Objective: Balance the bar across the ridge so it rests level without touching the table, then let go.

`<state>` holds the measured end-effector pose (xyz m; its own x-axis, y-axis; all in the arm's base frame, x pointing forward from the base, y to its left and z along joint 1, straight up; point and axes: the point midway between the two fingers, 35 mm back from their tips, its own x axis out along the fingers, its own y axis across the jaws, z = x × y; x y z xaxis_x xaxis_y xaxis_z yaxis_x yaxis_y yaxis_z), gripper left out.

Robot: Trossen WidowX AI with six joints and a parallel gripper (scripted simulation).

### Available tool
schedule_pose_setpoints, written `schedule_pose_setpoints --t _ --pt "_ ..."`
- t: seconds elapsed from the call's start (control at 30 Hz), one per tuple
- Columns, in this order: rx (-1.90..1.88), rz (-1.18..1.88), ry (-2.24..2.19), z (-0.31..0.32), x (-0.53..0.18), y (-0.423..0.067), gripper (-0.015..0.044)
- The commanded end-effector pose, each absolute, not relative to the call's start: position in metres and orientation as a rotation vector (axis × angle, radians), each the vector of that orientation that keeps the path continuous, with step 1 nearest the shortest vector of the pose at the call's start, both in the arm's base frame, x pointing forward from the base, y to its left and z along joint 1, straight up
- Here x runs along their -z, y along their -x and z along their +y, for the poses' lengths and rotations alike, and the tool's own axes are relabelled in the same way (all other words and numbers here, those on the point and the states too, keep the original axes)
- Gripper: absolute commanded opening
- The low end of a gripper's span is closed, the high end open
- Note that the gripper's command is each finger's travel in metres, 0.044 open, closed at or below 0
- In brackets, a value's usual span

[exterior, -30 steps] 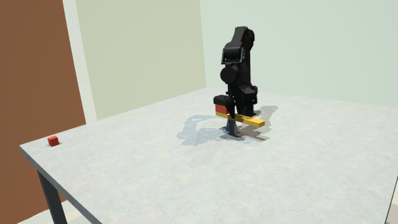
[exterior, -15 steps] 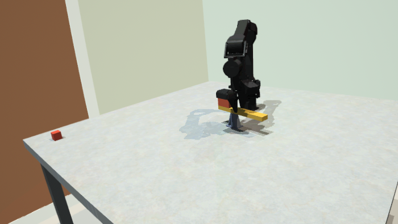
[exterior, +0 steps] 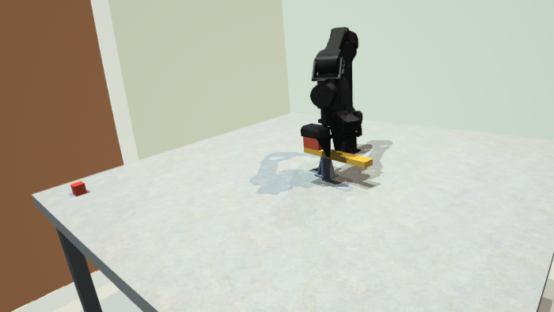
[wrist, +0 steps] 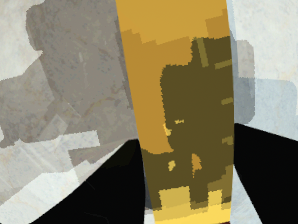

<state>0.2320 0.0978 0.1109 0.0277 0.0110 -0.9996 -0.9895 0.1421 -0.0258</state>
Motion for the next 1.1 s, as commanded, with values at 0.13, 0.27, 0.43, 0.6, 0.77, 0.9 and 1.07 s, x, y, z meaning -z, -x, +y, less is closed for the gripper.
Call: schedule_pose_setpoints --t 0.13,0.27,0.43,0.6,0.77,0.9,1.07 --pt "-1.091 1.245 1.107 0.0977 -0.1108 -0.2318 0.0172" --pt "-1.091 1.245 1.107 0.0977 -0.1108 -0.2318 0.0173" --pt "-1.091 1.245 1.107 0.0977 -0.1108 -0.2318 0.0185" --pt "-1.091 1.245 1.107 0.0977 -0.1108 -0.2318 0.0185" --pt "-1.091 1.245 1.107 0.0977 -0.1108 -0.2318 0.0211" --pt "-1.091 1.245 1.107 0.0977 -0.1108 -0.2318 0.0316" --pt "-1.091 1.245 1.107 0.0977 -0.1108 -0.2318 0.044"
